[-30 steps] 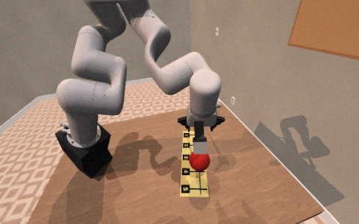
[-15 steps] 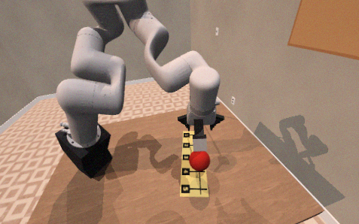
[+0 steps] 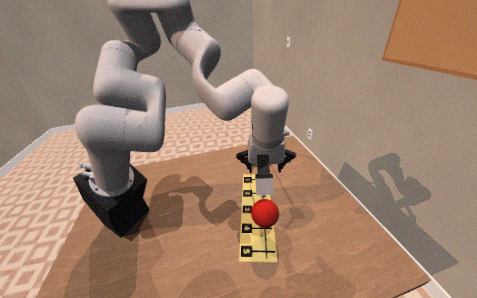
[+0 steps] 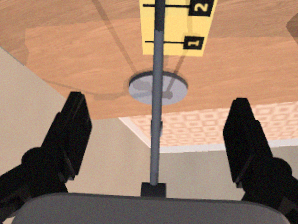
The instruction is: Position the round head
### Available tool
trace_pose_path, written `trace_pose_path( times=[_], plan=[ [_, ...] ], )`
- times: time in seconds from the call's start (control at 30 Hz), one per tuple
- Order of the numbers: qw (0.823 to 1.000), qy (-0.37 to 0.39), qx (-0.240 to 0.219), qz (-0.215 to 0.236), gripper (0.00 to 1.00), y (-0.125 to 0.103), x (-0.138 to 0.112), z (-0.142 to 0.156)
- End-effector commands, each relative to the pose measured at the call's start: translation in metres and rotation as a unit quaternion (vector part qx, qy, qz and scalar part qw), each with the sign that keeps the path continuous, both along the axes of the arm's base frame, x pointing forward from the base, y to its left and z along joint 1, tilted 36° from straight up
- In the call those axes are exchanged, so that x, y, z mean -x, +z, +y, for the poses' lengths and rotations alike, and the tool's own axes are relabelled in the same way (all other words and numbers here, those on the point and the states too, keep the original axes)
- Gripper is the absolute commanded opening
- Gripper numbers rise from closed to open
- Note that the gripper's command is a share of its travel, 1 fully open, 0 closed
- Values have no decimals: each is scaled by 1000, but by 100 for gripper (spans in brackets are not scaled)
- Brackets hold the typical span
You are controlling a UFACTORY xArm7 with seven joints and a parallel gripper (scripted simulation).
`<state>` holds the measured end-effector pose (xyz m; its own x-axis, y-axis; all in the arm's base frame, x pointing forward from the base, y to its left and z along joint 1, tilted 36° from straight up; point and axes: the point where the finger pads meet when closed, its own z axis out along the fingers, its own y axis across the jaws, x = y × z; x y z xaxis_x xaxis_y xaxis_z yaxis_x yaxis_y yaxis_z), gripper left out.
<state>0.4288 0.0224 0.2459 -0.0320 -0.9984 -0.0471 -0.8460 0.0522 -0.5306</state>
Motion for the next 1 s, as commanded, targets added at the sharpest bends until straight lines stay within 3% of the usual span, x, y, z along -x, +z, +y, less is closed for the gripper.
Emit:
trace_pose_path(
  times=[0.0, 0.97],
  plan=[
    [1000, 1, -1, -2, 100, -9, -8, 0],
    [1000, 0, 0, -1, 100, -60, -38, 2]
  ],
)
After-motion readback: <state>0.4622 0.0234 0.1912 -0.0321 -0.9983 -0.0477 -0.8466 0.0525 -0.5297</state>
